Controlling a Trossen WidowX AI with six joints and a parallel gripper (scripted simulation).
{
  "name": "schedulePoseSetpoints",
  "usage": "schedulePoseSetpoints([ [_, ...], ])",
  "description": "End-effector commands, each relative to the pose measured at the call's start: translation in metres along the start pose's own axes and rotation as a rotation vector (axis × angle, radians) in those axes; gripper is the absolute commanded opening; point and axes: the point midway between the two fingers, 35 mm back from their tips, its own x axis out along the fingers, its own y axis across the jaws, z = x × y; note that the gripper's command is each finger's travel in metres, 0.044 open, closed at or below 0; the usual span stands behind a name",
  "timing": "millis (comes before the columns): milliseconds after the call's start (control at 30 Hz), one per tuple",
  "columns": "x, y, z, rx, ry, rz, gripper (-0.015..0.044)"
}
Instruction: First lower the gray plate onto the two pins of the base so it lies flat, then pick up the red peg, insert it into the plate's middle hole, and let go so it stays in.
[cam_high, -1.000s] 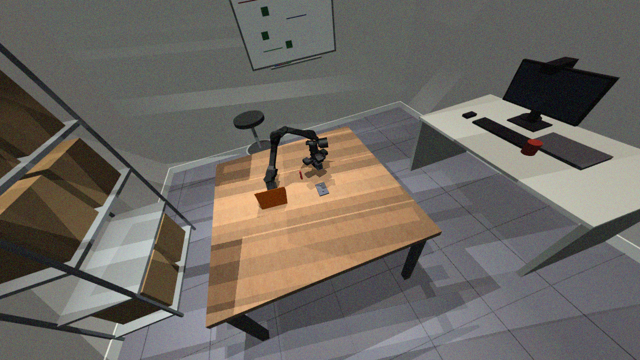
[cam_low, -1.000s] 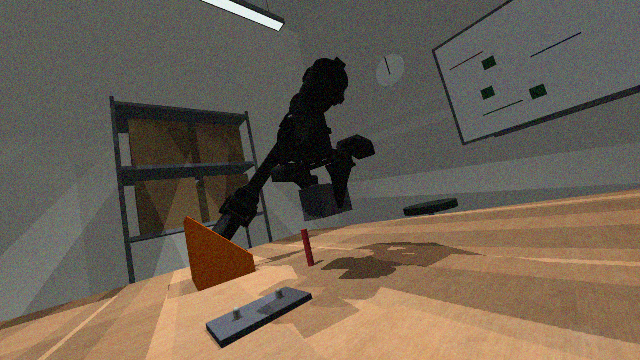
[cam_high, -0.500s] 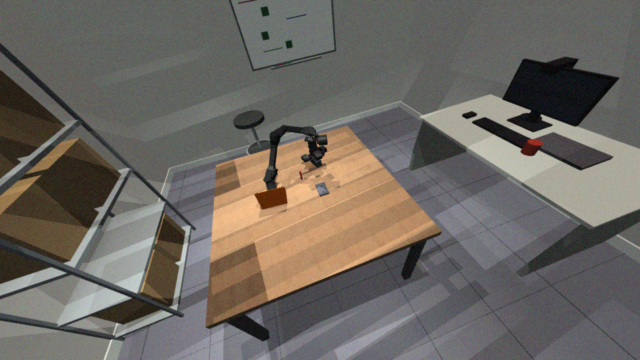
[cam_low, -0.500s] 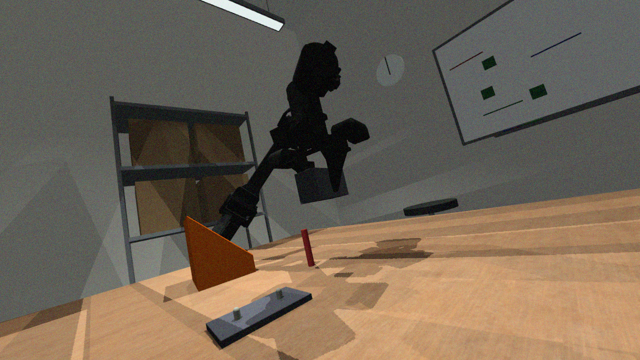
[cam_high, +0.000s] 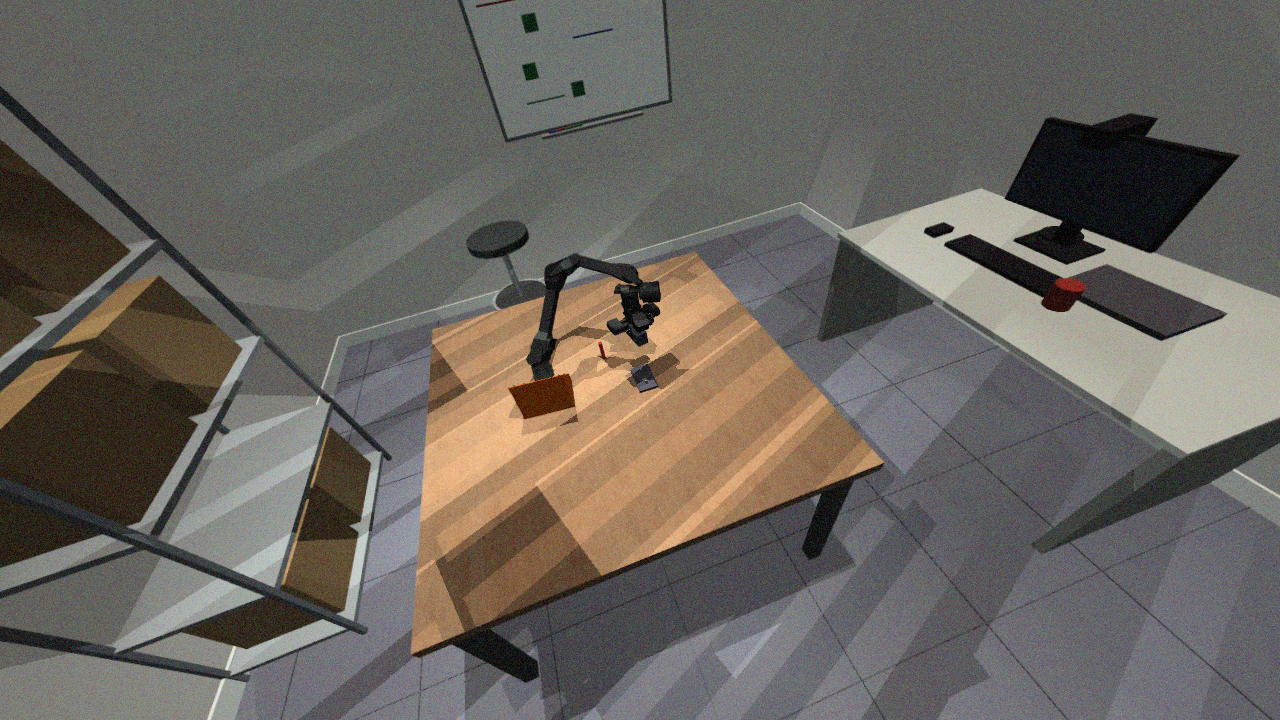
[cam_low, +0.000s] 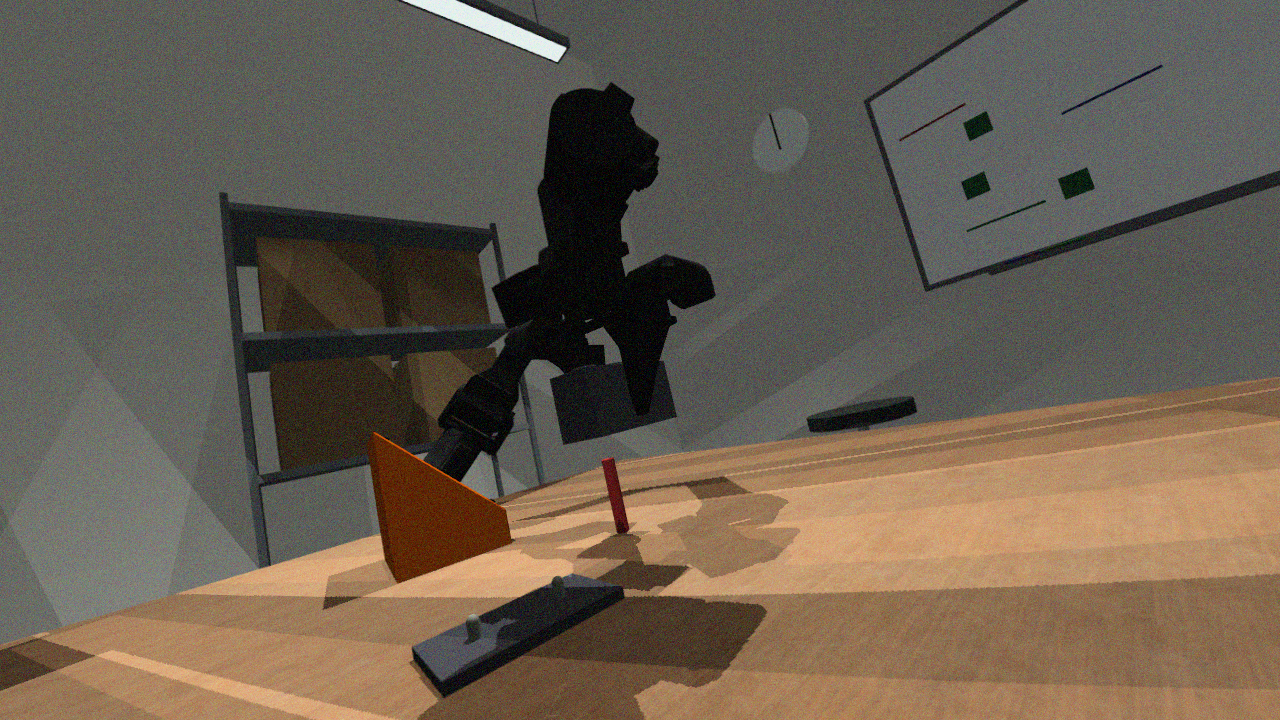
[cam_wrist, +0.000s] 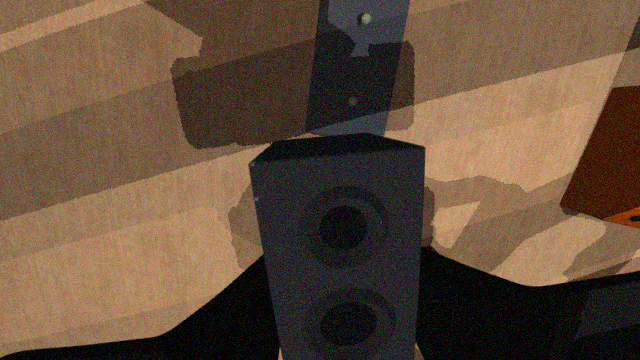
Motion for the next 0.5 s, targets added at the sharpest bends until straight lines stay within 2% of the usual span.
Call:
schedulePoseSetpoints([
  [0,0.006,-0.004,0.014,0.034,-0.004,0.001,0.0],
  [467,0.028,-0.017,0.052,0.114,-0.005,0.001,0.0],
])
